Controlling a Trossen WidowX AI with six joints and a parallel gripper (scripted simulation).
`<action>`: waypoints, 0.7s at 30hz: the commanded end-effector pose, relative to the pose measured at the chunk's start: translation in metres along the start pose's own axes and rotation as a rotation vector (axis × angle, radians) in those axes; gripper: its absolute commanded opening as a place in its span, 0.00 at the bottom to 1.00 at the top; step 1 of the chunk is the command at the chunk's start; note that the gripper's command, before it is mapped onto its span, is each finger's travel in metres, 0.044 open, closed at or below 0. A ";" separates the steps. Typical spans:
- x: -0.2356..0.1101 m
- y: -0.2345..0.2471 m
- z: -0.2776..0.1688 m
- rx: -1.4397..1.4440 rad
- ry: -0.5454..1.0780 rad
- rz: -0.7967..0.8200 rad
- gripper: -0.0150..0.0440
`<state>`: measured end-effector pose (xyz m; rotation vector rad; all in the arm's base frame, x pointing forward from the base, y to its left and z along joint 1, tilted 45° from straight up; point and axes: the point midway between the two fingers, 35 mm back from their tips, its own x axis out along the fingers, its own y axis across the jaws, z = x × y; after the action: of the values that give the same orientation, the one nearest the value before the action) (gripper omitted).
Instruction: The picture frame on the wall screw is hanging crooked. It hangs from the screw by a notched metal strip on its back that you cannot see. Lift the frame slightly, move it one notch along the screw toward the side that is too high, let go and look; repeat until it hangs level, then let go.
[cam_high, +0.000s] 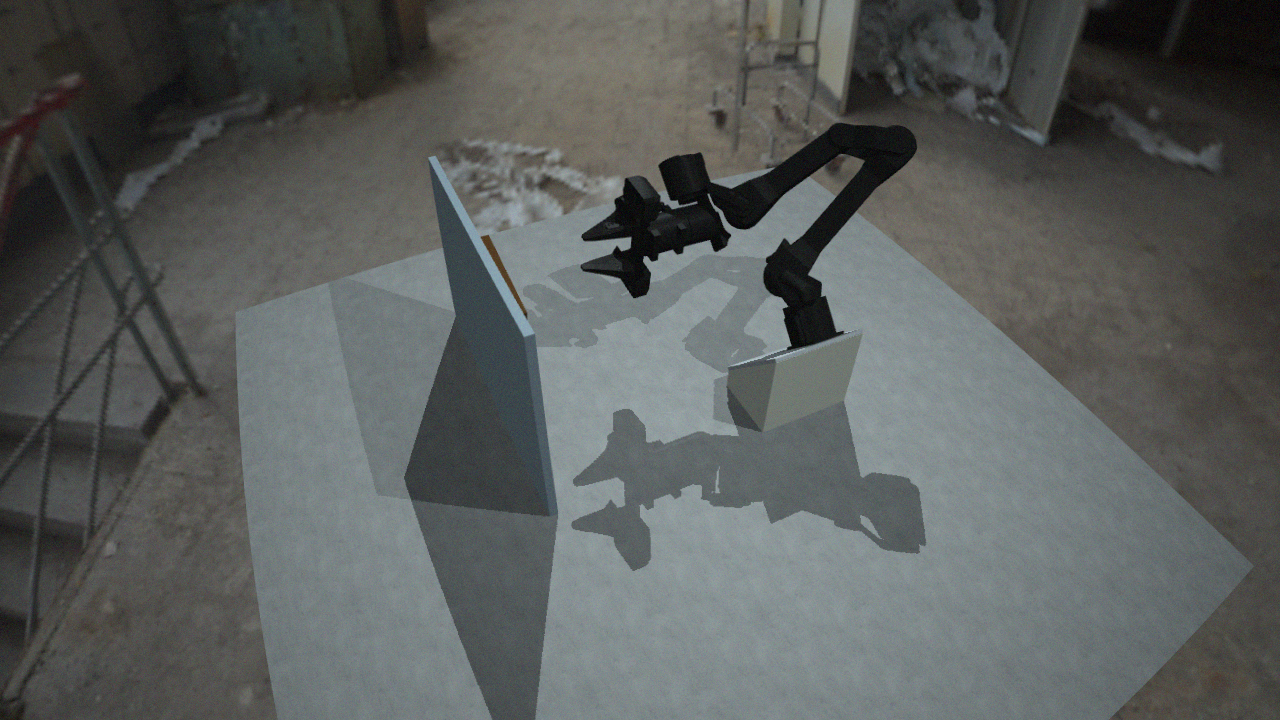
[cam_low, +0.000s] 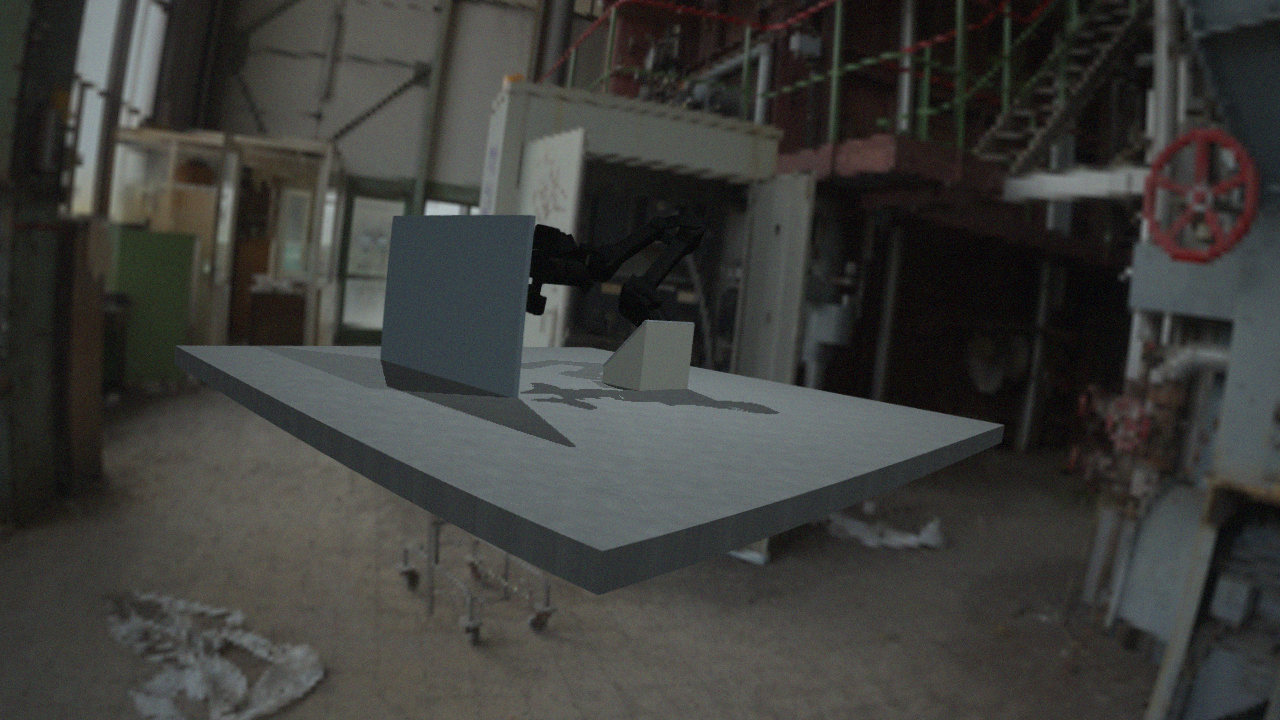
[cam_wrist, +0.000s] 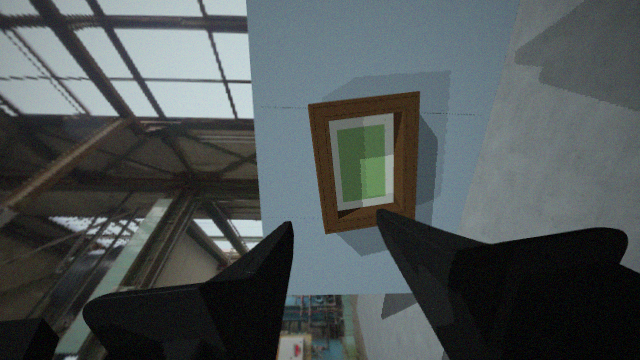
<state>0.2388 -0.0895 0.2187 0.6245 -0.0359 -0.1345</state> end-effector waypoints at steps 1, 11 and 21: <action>0.002 -0.002 -0.001 0.004 -0.003 -0.003 0.69; 0.002 -0.002 -0.001 0.004 -0.003 -0.003 0.69; 0.050 -0.002 0.005 0.005 -0.005 -0.002 0.69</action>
<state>0.2678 -0.0971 0.2221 0.6224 -0.0417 -0.1348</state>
